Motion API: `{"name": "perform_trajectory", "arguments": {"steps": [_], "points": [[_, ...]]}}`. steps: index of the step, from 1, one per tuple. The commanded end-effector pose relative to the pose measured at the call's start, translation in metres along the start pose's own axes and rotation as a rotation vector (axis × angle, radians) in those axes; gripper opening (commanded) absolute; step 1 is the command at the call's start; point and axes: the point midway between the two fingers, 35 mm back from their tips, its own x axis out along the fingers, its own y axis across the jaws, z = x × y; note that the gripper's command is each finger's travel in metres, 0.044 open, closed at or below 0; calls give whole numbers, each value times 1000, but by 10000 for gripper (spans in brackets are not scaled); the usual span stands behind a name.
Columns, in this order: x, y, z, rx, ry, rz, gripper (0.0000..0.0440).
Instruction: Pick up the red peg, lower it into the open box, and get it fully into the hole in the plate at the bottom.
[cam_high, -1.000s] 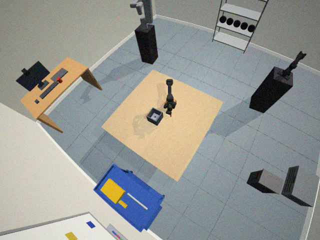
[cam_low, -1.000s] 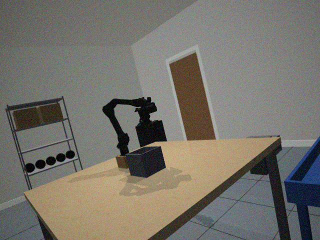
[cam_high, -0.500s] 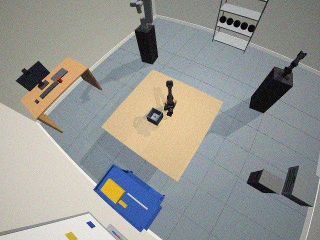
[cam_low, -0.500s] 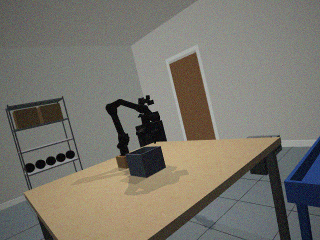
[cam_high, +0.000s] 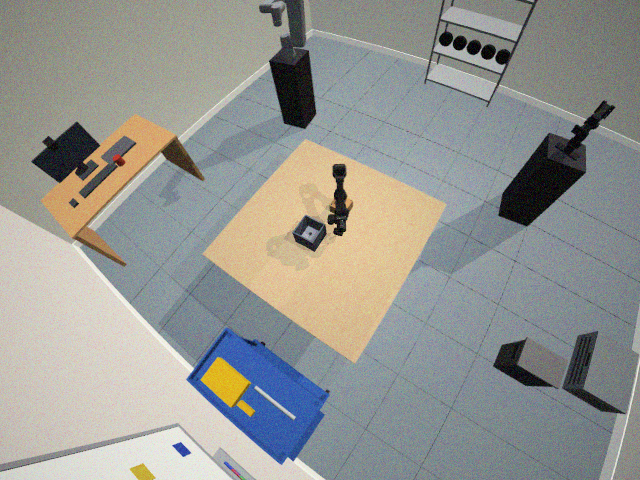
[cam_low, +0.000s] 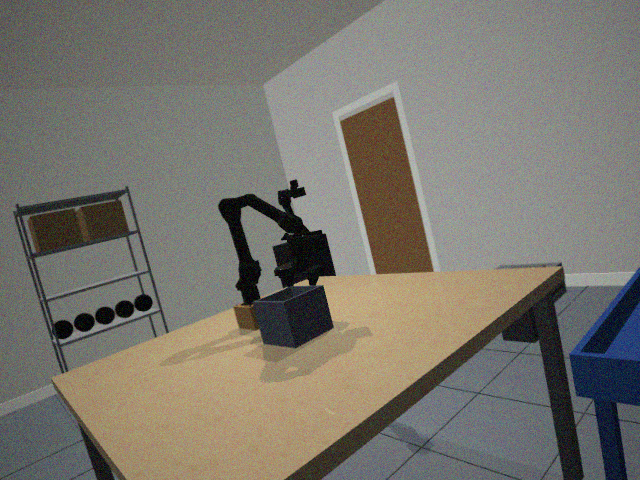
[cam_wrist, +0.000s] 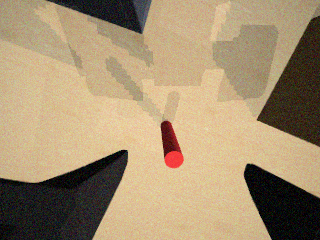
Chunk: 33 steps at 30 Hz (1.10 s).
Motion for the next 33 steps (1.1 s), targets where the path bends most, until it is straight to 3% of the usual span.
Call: {"name": "perform_trajectory", "arguments": {"steps": [1,12,14,27,33], "points": [[13,-2,4,-10,-20,-6,408],[41,0,7,3,-41,9,362],[44,1,6,2,-41,13,330],[62,17,-5,-66,-11,41,7],[54,27,-3,-57,-10,85,8]]}}
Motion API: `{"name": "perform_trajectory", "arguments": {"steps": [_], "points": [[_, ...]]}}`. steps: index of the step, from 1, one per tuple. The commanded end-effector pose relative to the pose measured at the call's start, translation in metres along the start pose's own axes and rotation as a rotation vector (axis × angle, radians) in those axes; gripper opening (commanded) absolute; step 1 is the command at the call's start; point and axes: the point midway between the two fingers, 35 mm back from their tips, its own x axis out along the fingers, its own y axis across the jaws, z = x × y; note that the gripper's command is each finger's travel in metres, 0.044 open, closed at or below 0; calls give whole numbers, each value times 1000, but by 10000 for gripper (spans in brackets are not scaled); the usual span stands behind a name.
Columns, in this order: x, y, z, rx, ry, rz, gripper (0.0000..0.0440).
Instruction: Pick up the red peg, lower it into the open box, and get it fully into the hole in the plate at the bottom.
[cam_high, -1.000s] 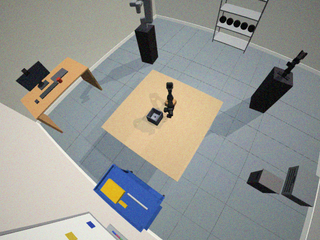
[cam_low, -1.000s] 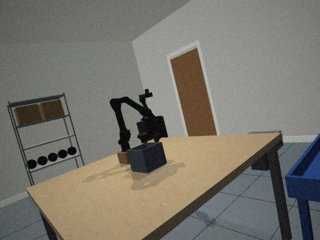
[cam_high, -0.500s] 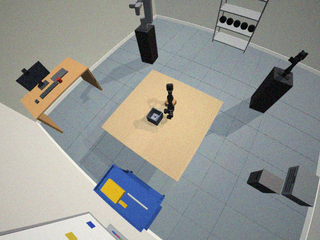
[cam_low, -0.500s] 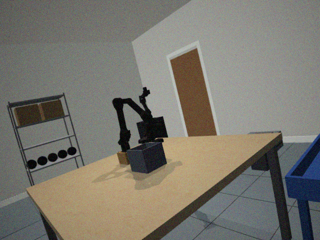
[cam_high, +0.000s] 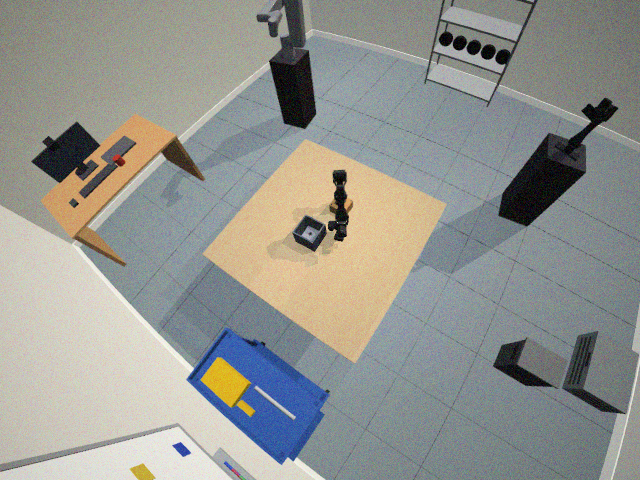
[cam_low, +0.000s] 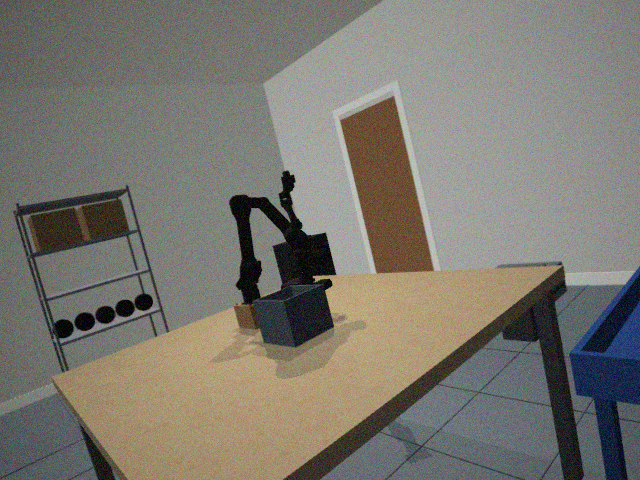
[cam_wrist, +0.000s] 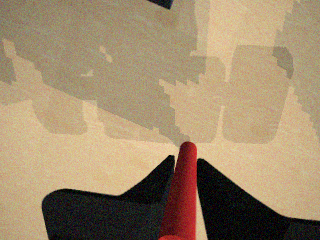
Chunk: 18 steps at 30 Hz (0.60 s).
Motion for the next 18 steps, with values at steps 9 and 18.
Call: {"name": "perform_trajectory", "arguments": {"steps": [9,18], "points": [[-24,19,3,28,14,95,0],[-54,37,8,49,30,185,0]]}}
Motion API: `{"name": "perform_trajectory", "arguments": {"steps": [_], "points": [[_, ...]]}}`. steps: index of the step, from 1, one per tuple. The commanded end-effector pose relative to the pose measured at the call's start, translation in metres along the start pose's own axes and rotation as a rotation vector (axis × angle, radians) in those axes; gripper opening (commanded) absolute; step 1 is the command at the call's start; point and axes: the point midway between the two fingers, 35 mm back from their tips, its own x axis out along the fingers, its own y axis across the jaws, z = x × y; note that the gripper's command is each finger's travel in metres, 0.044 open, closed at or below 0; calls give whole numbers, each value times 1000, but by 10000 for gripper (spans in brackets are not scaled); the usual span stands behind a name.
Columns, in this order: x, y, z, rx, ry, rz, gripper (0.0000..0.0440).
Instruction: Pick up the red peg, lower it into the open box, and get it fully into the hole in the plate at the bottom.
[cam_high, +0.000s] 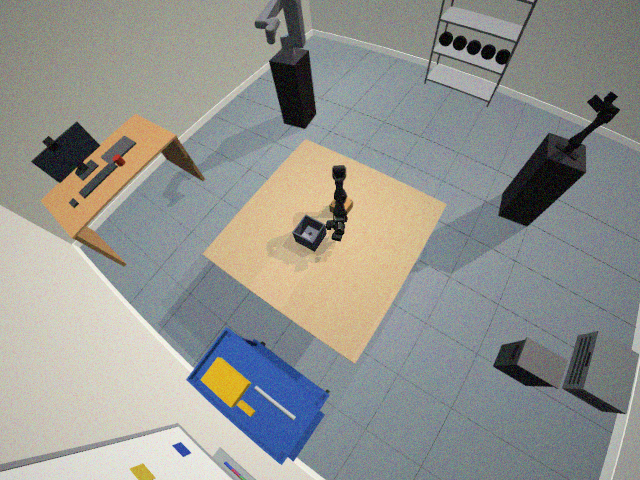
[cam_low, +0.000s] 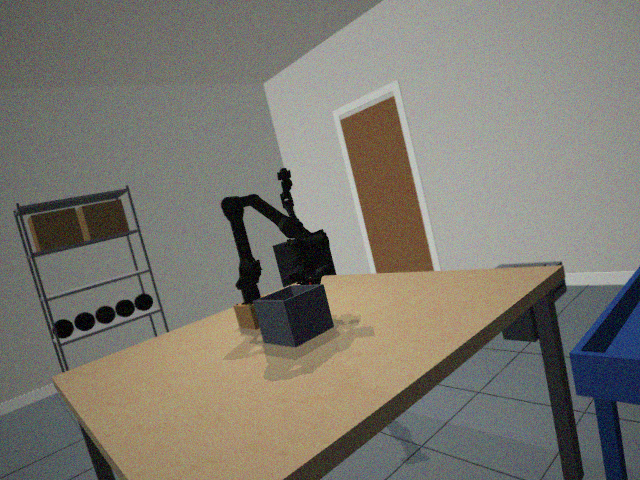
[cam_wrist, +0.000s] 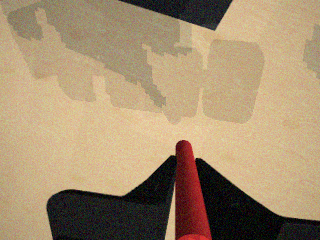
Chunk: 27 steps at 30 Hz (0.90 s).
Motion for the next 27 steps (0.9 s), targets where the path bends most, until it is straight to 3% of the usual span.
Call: {"name": "perform_trajectory", "arguments": {"steps": [1,15,27], "points": [[-14,12,3,2,2,45,0],[-69,45,31,-6,-30,146,0],[-104,50,75,5,-86,123,0]]}}
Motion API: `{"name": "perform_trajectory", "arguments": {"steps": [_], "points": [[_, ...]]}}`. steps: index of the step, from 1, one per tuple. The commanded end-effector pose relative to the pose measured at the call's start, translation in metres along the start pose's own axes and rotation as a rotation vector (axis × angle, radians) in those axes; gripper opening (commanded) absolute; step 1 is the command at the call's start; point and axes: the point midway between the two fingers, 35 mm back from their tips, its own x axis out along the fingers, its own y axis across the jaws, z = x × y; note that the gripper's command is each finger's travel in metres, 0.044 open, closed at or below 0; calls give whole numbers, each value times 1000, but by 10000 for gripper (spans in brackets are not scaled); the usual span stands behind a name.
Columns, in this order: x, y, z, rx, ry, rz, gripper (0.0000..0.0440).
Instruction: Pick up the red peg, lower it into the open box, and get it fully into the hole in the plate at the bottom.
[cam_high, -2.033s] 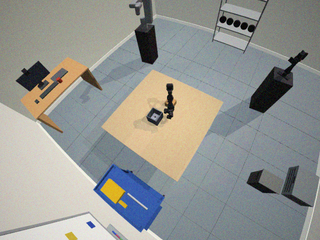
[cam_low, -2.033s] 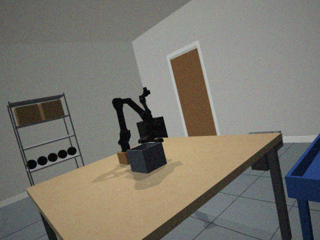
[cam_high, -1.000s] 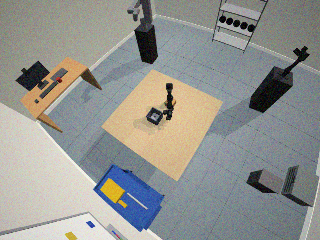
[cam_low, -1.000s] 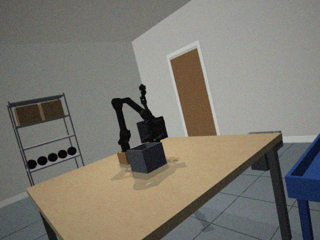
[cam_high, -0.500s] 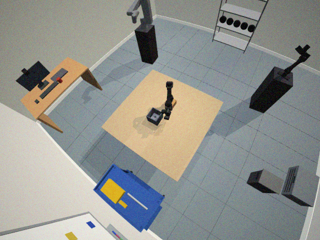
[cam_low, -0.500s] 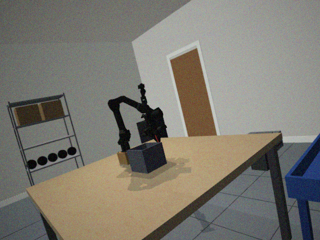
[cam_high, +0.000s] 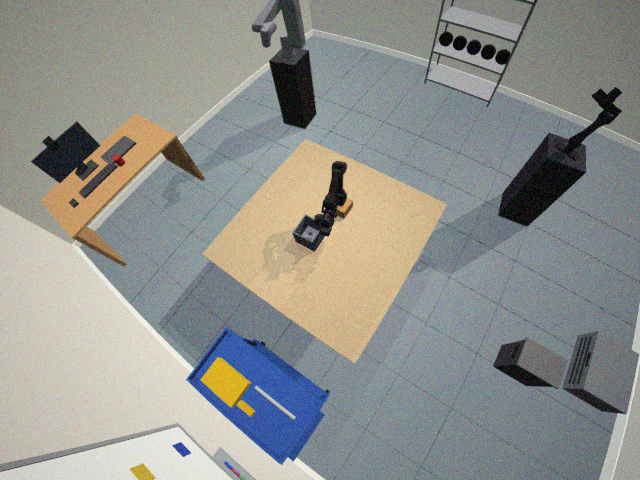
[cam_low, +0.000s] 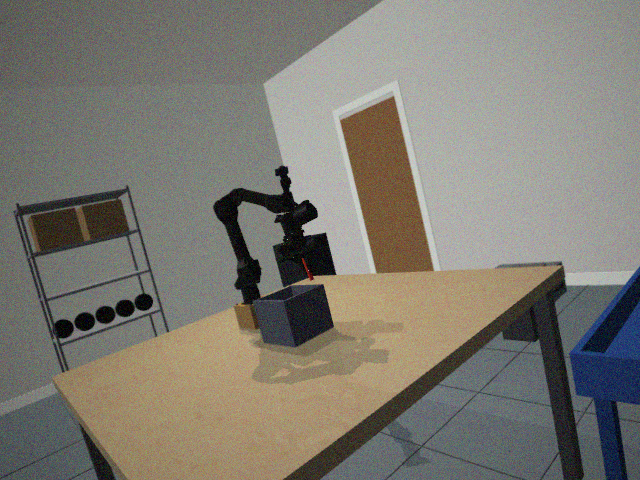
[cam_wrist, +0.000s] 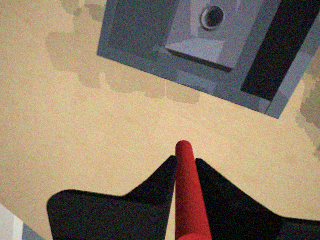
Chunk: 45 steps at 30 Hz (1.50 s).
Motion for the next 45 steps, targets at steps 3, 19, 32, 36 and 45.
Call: {"name": "perform_trajectory", "arguments": {"steps": [3,19,32,36,45], "points": [[-9,2,24,1,-30,-17,0],[-6,-2,71,13,-58,-75,0],[13,-6,99,12,-48,-118,0],[23,-9,105,15,-42,-129,0],[44,-11,114,15,-19,-136,0]]}}
